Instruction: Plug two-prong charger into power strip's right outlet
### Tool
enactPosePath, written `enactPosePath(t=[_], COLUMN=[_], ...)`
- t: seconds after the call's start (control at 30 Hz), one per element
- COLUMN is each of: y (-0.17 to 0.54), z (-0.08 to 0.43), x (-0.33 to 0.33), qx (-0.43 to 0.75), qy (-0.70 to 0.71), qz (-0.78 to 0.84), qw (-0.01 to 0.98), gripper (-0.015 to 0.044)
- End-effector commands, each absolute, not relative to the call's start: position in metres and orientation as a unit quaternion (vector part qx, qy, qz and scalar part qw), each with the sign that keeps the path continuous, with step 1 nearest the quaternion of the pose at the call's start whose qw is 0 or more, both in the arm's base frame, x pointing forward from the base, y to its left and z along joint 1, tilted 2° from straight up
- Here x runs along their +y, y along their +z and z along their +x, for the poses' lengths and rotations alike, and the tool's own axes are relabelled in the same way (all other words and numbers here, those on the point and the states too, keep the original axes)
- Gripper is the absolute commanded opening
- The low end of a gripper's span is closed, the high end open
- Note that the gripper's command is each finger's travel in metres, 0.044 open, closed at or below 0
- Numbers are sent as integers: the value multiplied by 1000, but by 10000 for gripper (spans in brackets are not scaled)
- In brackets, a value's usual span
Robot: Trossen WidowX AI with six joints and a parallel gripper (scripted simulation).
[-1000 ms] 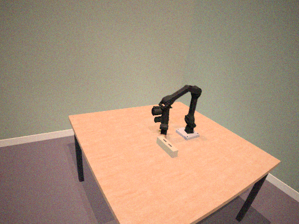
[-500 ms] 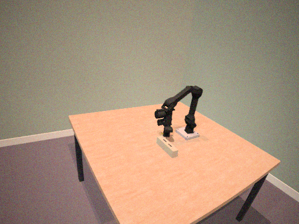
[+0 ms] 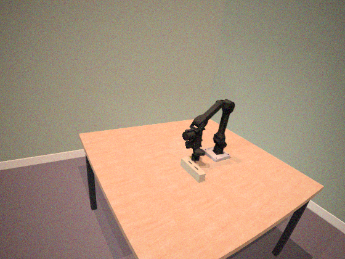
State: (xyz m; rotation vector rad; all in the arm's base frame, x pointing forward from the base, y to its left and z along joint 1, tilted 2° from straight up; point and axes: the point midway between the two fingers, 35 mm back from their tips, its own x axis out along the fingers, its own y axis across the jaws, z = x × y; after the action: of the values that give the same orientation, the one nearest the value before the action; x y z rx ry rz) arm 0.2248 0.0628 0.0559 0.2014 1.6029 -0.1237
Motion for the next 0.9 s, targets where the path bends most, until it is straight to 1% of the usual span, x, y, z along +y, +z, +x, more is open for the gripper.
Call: enactPosePath(t=[0.0, 0.87], y=[53, 41], z=[220, 188], x=[68, 101], qx=[718, 718], qy=[-42, 40], qz=[74, -15], qw=[691, 694], gripper=[0, 0])
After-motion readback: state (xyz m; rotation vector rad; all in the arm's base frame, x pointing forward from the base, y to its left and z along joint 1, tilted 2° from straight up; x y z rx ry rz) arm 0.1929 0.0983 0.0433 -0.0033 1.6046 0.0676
